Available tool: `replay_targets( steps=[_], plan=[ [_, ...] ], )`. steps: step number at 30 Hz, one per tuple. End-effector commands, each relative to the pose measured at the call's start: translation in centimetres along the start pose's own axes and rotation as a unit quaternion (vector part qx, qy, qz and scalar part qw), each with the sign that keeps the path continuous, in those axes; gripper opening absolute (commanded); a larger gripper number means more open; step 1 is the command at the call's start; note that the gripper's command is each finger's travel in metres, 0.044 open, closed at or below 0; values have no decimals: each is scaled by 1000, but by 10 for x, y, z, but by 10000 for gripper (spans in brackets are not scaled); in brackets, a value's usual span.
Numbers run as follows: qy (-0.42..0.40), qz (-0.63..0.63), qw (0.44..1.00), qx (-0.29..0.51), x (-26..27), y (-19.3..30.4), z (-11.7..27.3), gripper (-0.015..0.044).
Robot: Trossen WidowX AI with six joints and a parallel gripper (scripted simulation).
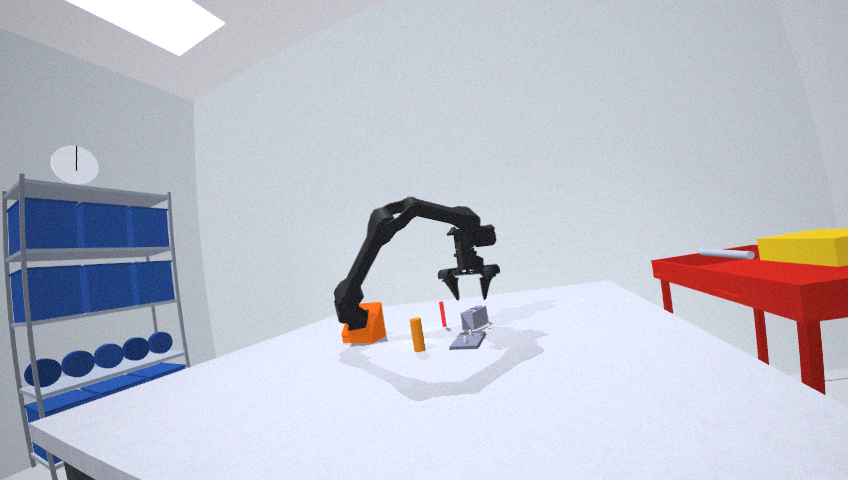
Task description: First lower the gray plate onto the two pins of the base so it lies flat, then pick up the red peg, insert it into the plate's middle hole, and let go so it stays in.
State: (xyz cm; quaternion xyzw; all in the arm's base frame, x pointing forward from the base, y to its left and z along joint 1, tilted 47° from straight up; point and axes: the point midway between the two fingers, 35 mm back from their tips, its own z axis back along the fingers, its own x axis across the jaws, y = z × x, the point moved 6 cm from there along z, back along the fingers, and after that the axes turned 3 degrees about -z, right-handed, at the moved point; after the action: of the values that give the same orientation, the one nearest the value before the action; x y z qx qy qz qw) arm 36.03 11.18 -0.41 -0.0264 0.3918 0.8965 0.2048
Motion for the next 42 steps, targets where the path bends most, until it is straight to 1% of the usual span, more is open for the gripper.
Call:
replay_targets(
  steps=[1,42],
  plan=[
    [9,1,1000,-4,0,-1,-9,440],
    [10,1,1000,-2,-1,-1,-72,440]
  ],
)
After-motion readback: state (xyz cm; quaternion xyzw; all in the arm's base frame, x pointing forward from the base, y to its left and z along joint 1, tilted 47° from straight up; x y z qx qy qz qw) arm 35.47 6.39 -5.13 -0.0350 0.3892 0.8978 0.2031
